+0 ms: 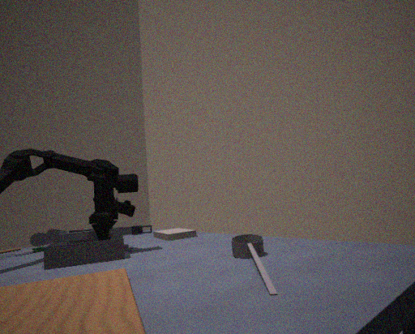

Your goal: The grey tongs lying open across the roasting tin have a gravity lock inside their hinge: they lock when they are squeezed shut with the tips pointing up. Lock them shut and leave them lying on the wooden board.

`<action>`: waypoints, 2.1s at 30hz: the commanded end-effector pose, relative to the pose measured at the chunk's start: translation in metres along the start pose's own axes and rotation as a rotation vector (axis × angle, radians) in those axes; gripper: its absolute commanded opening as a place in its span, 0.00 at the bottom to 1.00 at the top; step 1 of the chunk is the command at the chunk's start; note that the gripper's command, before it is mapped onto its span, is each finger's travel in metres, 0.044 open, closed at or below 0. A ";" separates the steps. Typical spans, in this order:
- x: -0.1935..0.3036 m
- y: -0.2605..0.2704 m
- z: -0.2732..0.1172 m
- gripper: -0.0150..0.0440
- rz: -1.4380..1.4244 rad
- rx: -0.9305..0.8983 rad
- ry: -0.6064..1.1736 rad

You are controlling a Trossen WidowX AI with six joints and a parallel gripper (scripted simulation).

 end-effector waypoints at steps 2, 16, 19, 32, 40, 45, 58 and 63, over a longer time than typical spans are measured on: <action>0.000 0.000 0.000 0.69 -0.001 0.001 0.001; 0.000 0.000 0.000 0.53 -0.001 0.001 0.001; 0.000 0.000 0.000 0.49 -0.001 0.001 0.001; 0.000 0.000 0.000 0.35 -0.001 0.001 0.001; 0.000 0.000 0.000 0.19 -0.001 0.001 0.001; 0.000 0.000 -0.002 0.00 0.000 0.001 0.001; 0.000 -0.001 -0.098 0.00 0.003 0.000 0.001; 0.000 -0.001 -0.098 0.00 0.003 0.000 0.001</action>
Point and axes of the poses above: the point midway between the two fingers, 35 mm back from their tips, its own z axis out along the fingers, its own y axis across the jaws, x = y × z, the point moved 6 cm from there along -z, back along the fingers, and after that the axes turned 8 degrees about z, right-handed, at the moved point
